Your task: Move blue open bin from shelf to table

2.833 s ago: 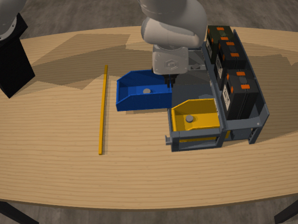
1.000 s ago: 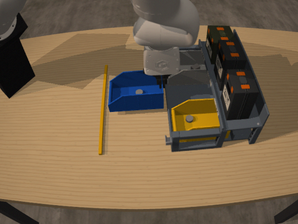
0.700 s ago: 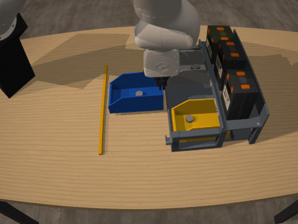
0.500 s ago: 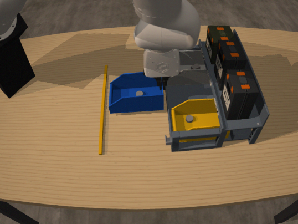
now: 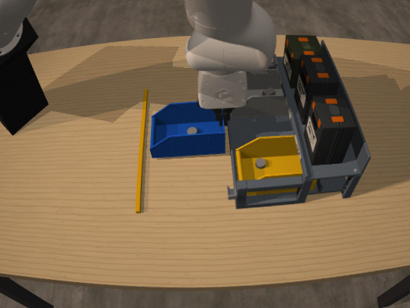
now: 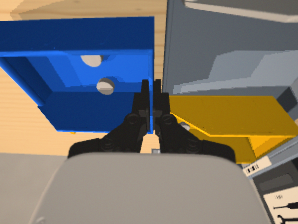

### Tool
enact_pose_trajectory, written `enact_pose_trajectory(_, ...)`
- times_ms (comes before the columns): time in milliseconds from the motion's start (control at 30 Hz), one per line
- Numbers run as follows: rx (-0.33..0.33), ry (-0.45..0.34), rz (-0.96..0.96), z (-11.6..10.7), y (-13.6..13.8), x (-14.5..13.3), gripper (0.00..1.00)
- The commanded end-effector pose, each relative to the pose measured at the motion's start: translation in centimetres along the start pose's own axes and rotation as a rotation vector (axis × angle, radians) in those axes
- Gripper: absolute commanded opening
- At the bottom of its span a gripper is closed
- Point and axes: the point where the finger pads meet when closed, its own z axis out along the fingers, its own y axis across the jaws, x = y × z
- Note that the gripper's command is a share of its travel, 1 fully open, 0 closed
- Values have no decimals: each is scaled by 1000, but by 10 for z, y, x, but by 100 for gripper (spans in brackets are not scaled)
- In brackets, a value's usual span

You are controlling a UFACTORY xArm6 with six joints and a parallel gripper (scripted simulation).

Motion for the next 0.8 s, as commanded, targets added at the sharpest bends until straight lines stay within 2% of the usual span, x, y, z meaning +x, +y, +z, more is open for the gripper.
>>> enact_pose_trajectory(0,-2,1,0,-1,1,0,0)
enact_pose_trajectory(267,-2,1,0,7,1,0,0)
enact_pose_trajectory(767,-2,1,0,9,1,0,0)
